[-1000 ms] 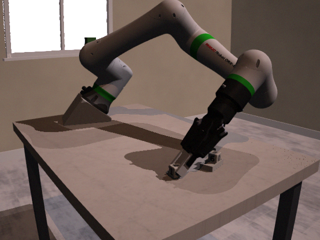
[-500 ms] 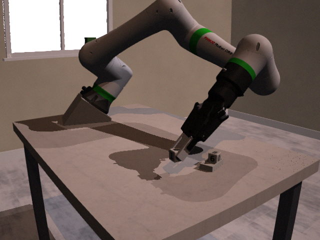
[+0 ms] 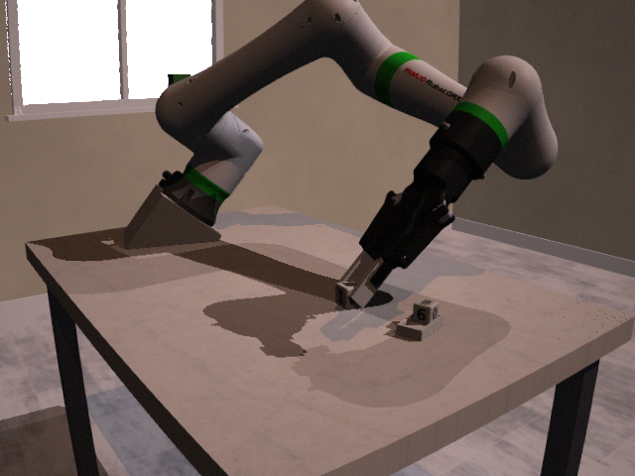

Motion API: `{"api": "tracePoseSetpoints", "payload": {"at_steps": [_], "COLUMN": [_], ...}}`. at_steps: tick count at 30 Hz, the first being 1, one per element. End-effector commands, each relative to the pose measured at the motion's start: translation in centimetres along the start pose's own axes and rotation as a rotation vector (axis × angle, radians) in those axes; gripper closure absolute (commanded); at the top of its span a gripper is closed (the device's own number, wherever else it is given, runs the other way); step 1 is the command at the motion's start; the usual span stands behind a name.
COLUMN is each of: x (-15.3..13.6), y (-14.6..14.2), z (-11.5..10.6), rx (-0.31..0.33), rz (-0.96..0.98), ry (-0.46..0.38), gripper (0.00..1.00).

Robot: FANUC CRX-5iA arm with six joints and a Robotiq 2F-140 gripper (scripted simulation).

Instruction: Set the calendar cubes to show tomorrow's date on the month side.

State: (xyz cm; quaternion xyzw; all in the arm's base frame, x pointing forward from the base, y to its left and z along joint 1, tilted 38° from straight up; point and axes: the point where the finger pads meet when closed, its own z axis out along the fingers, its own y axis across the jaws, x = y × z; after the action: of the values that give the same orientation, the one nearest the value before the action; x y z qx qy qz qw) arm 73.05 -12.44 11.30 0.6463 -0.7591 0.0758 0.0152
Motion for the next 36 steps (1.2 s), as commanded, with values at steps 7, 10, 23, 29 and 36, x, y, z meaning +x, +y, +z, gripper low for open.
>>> {"api": "tracePoseSetpoints", "payload": {"at_steps": [7,10,23,29,36], "x": [0.2,0.3,0.8,1.0,1.4], "y": [0.2,0.2,0.1,0.2,0.0], "z": [0.3,0.3,0.3,0.4,0.3], "rx": [-0.009,-0.01,-0.007,-0.008,0.0], "rz": [0.004,0.004,0.003,0.004,0.0], "ry": [-0.085,-0.117,-0.317,-0.444,-0.524], "gripper": [0.76,0.76,0.76,0.76,0.76]}}
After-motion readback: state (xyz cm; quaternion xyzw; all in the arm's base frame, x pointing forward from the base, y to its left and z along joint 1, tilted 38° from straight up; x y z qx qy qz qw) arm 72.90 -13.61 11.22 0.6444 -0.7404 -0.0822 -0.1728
